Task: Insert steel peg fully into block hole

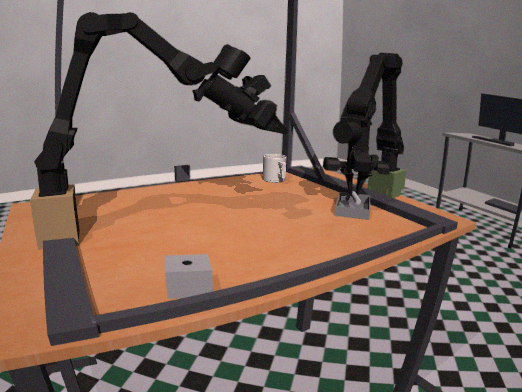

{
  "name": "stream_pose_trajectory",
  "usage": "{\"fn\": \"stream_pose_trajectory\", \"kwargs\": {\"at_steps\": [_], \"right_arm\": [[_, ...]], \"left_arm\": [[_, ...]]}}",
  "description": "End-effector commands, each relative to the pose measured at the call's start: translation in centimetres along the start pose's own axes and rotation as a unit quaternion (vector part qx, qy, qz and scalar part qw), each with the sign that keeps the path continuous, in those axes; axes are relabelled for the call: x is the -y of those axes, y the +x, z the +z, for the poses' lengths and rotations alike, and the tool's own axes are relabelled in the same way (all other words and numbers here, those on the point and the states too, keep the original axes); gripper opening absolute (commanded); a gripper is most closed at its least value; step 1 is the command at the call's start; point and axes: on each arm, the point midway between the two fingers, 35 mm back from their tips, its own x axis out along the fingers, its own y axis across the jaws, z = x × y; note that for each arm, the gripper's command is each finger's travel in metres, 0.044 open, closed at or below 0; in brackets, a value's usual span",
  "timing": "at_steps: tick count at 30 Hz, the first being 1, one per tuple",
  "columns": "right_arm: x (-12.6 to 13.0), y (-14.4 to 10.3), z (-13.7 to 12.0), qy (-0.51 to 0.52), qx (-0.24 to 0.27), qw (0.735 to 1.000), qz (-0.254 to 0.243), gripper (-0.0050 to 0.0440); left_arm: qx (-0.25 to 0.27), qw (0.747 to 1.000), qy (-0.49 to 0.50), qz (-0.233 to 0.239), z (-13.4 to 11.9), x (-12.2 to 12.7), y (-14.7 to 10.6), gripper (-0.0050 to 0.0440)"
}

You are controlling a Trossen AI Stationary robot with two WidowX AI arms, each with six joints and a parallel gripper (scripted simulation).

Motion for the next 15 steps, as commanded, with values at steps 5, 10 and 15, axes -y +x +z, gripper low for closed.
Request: {"fn": "stream_pose_trajectory", "kwargs": {"at_steps": [5,10,15], "right_arm": [[-0.2,-1.4,1.5,0.0,0.018,1.0,0.001,0.044],[-0.6,-3.5,1.7,-0.003,0.017,1.0,0.007,0.044],[-1.1,-8.6,1.6,-0.01,0.016,1.0,0.014,0.044]], "left_arm": [[0.016,1.0,0.0,-0.012,0.7,0.6,-2.1,-0.0027],[0.012,1.0,0.0,-0.009,0.4,0.4,-1.9,-0.005],[0.008,1.0,0.0,-0.005,0.3,0.3,-1.6,-0.005]]}}
